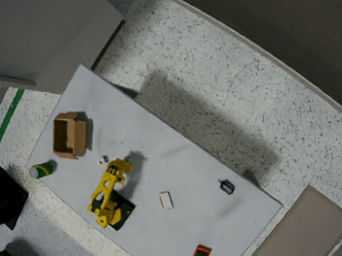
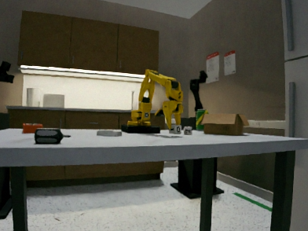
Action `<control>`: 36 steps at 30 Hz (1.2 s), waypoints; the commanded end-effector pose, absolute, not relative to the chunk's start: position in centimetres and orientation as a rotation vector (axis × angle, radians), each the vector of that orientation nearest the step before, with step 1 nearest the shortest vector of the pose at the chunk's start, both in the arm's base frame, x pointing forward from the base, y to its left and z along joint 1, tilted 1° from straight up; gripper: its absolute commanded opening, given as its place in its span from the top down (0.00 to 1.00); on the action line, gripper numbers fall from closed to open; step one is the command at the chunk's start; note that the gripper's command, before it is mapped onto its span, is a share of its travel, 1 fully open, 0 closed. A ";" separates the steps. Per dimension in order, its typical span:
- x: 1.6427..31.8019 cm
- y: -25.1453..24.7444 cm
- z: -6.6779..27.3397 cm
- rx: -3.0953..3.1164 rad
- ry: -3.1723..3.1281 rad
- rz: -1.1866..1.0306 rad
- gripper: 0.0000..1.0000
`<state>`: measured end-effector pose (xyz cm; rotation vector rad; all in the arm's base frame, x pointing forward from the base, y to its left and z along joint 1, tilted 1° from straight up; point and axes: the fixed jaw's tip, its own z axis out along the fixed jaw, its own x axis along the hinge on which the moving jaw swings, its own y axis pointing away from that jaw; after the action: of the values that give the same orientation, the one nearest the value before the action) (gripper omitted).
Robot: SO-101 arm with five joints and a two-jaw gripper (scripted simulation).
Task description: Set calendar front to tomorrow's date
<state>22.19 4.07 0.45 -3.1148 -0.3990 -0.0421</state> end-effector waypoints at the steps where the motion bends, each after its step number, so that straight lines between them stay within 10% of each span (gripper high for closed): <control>1: 21.6 3.9 -0.3 -3.116 -0.402 0.013 1.00; 36: 21.6 3.9 -0.8 -3.116 -0.402 0.013 0.81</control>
<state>22.20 4.07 -0.16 -3.1148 -0.3990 -0.0415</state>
